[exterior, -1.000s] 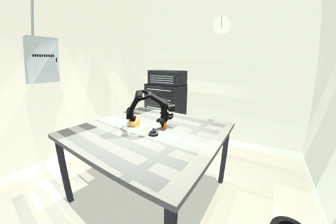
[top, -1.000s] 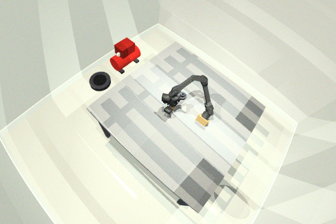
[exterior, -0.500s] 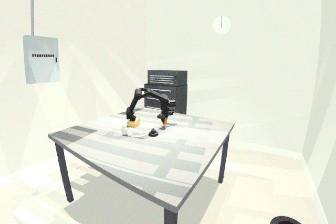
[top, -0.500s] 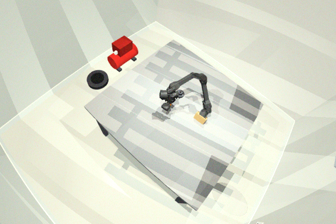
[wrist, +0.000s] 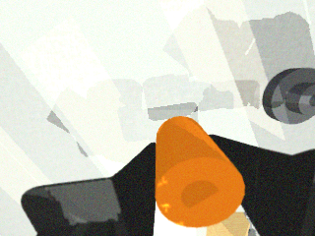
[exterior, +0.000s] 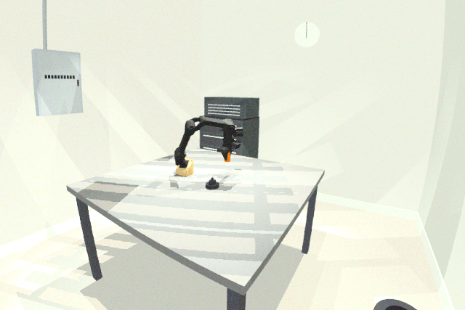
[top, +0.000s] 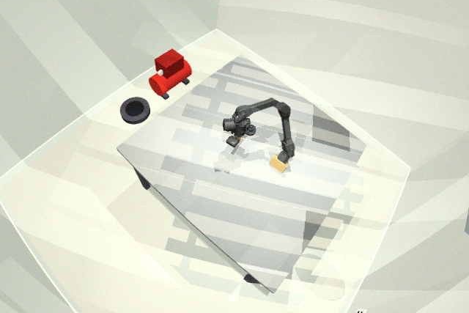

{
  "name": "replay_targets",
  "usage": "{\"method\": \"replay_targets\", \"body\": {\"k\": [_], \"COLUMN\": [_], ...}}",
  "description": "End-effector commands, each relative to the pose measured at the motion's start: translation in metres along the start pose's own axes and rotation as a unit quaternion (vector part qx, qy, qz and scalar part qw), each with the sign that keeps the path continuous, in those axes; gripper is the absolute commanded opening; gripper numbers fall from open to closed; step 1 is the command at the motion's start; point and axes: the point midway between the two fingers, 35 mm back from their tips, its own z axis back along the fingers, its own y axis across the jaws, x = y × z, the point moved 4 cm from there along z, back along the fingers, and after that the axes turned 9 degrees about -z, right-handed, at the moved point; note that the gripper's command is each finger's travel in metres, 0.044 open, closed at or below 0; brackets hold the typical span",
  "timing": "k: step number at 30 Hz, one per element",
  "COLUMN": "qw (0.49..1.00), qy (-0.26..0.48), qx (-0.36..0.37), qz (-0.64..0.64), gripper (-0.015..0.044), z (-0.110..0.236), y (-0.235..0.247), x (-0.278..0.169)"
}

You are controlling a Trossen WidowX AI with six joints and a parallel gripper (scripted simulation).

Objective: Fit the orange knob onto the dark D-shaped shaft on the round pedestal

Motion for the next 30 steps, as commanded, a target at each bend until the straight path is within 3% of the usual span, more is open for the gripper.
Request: {"method": "replay_targets", "body": {"k": [1, 30], "qw": [1.000, 1.000], "qy": [0.000, -0.001], "qx": [0.001, 0.009], "qz": [-0.002, 0.001], "gripper": [0.0000, 0.0000], "z": [0.024, 0.007], "y": [-0.003, -0.076], "x": [-0.002, 0.022]}}
